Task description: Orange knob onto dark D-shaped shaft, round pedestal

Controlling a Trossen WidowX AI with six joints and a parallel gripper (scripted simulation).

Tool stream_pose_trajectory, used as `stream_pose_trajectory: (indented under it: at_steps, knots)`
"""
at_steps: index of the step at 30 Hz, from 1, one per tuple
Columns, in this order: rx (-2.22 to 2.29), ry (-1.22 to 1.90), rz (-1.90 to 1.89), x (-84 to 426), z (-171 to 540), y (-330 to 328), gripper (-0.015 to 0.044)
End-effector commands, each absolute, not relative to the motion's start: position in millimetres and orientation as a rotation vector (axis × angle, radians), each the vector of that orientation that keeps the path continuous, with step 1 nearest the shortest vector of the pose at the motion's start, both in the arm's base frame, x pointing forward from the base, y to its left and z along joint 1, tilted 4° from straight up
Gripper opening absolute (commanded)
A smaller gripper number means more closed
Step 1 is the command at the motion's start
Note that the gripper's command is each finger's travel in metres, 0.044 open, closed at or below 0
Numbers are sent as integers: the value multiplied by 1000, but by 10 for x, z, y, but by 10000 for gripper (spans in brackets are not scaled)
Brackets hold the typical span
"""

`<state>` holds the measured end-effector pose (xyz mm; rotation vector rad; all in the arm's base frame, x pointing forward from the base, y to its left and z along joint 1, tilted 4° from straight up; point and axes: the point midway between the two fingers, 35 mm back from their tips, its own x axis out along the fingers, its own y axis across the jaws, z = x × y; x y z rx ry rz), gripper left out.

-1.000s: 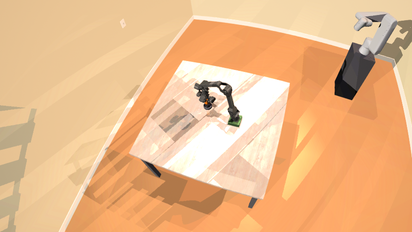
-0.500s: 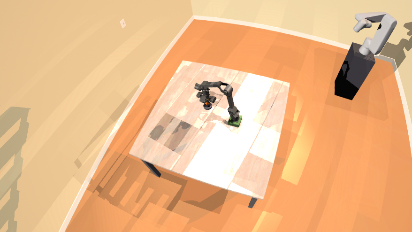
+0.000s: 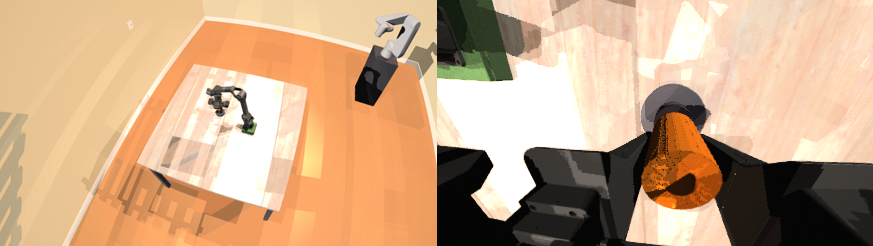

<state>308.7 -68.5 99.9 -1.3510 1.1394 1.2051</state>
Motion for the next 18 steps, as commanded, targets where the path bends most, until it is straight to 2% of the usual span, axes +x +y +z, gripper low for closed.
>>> stream_pose_trajectory:
  at_steps: [1,18]
  knots:
    - [-1379,1115,1218,3138,1034,-691,0]
    - [-1379,1115,1217,3162,991,-700,0]
